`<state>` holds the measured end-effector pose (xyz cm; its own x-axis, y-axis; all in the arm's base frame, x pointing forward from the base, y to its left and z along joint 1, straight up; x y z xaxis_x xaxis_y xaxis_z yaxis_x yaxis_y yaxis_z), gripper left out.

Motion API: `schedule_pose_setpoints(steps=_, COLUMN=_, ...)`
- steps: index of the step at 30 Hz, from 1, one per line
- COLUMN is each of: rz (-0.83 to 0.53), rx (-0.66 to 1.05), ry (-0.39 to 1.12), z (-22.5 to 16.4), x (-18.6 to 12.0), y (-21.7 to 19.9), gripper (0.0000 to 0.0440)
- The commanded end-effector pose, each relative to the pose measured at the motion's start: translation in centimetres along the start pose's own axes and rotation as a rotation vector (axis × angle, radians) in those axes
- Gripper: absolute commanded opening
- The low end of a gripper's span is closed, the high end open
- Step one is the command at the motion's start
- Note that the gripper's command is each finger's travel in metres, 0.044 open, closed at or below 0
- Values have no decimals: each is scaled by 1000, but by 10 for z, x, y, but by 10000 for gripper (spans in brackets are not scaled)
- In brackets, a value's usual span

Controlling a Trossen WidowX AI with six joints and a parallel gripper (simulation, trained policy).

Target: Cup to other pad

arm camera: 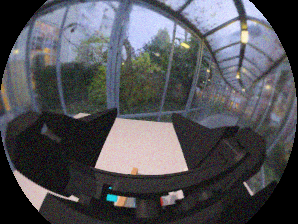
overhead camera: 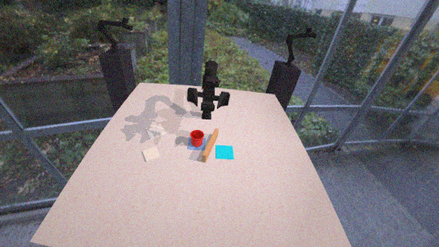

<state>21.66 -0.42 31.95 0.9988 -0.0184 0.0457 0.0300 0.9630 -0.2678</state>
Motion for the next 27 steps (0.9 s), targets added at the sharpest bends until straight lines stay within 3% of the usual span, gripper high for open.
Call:
schedule_pose_setpoints(steps=1, rz=3, rx=4, ry=5, z=0, x=0, y=1, gripper=374)
schedule_pose_setpoints(steps=15, rz=81, rx=76, ry=142, z=-8, x=-2, y=17, gripper=16)
schedule_pose_setpoints(steps=24, rz=158, rx=133, ry=246, z=-8, x=-1, y=31, gripper=83)
schedule_pose_setpoints(steps=27, rz=180, rx=151, ry=282, z=-7, x=-1, y=35, gripper=87)
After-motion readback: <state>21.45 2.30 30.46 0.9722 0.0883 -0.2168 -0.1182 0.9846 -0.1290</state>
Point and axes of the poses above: the point midway between the two fingers, 35 mm back from their tips, its own x axis out along the fingers, its own y axis across the jaws, z = x × y, the point moved 10 cm from there along -x, back along the fingers, and after that the axes turned 14 degrees about -x, right-handed, at the moved point
